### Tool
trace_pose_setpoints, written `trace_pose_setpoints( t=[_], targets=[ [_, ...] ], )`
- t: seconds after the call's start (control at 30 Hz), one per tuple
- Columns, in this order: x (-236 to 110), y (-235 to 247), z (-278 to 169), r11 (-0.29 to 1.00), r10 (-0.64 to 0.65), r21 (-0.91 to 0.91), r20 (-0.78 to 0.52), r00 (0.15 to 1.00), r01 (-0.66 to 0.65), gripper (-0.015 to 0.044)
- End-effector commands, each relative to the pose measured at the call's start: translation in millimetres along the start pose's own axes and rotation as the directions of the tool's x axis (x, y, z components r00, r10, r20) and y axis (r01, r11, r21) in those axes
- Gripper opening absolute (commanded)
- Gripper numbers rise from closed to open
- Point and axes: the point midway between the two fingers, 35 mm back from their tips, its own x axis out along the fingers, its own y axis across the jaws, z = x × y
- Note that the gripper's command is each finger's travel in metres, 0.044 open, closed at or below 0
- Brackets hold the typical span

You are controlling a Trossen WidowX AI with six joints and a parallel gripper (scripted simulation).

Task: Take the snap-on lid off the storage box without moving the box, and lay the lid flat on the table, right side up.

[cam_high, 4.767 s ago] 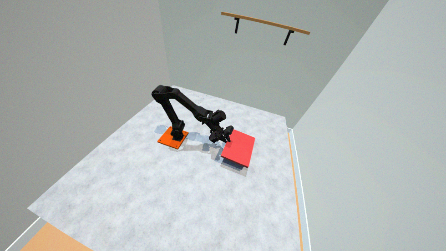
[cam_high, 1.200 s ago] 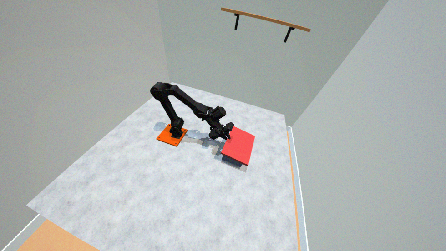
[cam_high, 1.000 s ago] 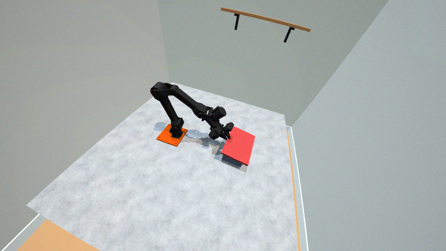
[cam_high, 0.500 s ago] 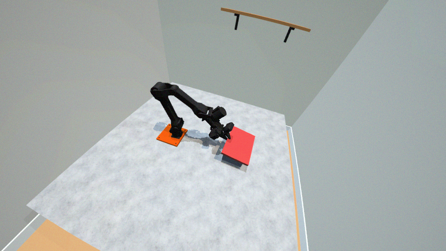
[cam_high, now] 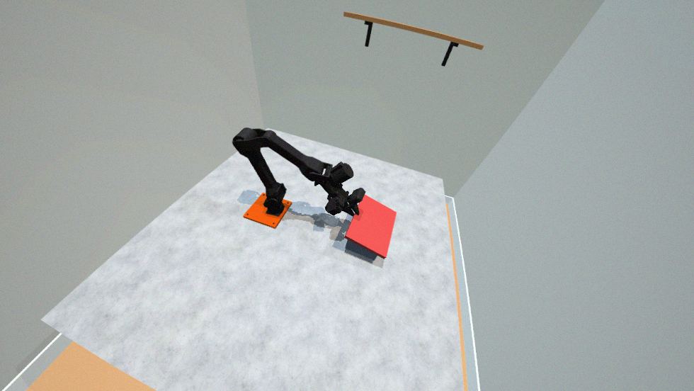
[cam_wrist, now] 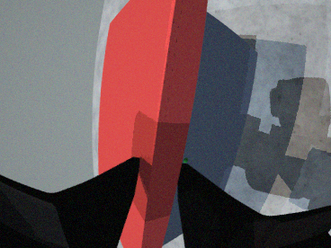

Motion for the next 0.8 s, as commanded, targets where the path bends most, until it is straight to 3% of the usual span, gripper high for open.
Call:
trace_pose_setpoints(
  t=[0.0,0.77],
  targets=[
    [-4.6,9.7,-1.0,1.0,0.012,-0.001,-0.006,1.0,-0.012,0.0],
    [-14.7,41.0,-0.9,1.0,0.014,-0.001,-0.006,1.0,-0.014,0.0]
  ],
)
